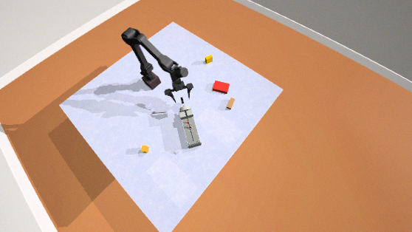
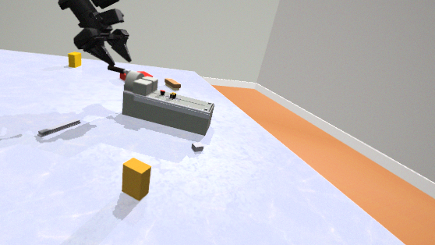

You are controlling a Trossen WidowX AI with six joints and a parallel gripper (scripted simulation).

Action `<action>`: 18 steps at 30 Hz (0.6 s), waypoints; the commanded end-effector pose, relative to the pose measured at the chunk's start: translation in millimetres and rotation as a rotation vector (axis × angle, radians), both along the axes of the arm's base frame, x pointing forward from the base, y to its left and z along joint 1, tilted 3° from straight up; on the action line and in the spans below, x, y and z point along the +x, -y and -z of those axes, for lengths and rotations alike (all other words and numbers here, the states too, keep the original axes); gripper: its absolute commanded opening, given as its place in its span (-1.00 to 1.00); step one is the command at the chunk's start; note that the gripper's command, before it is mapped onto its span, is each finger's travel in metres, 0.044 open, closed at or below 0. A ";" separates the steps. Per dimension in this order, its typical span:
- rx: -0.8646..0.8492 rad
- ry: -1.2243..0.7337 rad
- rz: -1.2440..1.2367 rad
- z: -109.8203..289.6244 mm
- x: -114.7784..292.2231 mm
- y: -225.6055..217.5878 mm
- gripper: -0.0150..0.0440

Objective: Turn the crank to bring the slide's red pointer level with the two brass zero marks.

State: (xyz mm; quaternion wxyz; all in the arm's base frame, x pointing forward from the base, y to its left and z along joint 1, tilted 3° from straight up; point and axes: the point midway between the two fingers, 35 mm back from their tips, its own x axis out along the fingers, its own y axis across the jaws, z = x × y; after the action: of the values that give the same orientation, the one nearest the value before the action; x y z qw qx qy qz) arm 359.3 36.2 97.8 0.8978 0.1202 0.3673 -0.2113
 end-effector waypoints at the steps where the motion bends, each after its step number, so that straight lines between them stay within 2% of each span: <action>1: -0.001 0.001 0.008 6.6 0.2 0.5 1.00; 18: -0.001 0.001 0.008 33.7 0.3 -0.9 1.00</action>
State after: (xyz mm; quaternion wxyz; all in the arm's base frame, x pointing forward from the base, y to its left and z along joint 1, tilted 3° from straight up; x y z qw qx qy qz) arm 360.2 37.9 69.1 0.8978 0.1203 0.3672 -0.2112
